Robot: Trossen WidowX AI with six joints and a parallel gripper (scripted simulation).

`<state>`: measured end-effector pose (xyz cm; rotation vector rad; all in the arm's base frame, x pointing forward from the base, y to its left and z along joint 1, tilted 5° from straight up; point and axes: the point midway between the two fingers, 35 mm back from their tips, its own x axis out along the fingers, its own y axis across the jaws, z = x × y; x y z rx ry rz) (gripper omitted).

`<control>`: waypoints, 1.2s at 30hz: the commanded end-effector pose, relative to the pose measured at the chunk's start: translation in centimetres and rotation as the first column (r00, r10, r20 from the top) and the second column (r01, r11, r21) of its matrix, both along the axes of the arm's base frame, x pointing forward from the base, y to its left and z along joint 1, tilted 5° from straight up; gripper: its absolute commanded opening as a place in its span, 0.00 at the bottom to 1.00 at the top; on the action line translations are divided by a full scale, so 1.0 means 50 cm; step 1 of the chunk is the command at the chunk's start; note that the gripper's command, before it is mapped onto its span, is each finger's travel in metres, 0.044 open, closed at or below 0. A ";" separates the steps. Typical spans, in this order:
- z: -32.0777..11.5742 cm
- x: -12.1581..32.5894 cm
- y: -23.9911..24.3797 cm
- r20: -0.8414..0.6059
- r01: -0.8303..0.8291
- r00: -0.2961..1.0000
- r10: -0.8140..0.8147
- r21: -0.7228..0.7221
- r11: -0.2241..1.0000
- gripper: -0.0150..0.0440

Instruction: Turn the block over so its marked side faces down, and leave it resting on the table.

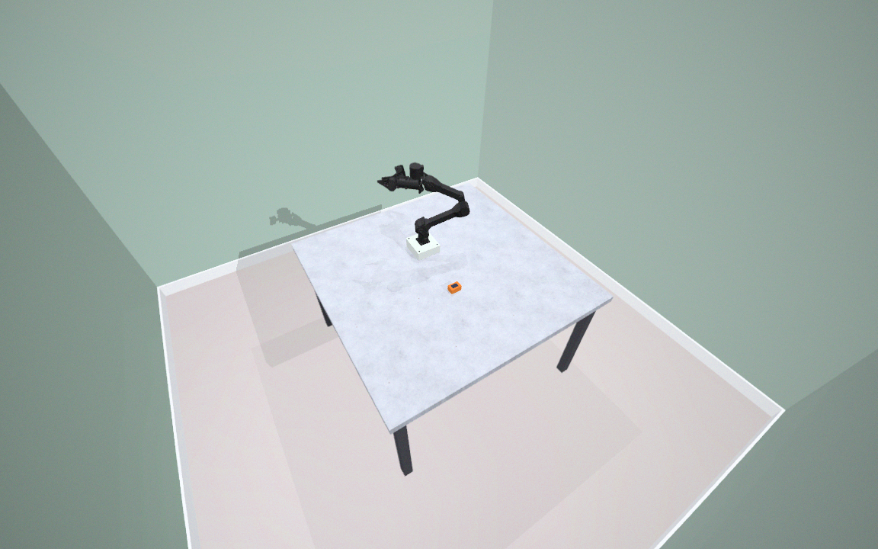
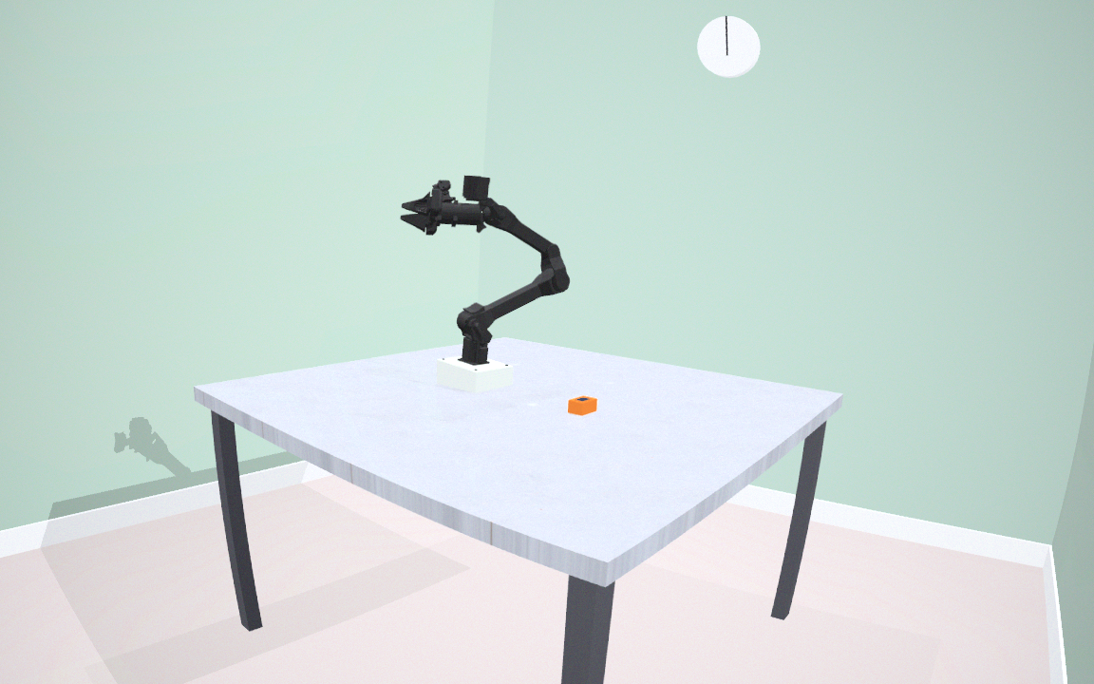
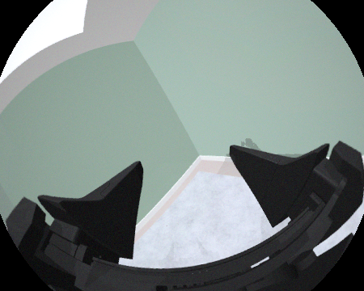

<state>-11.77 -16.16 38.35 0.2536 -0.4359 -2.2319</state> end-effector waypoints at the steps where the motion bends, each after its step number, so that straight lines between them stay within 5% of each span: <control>1: -0.001 0.002 -0.004 0.001 -0.008 1.000 0.008 0.006 1.000 0.98; 10: -0.072 0.146 -0.176 0.062 -0.426 0.901 0.428 0.302 0.853 1.00; 20: -0.187 0.430 -0.258 0.181 -0.719 0.560 0.809 0.591 0.366 1.00; 28: -0.289 0.649 -0.195 0.313 -0.696 0.272 0.910 0.717 -0.039 1.00; 36: -0.397 0.848 -0.034 0.437 -0.423 -0.080 0.896 0.799 -0.427 1.00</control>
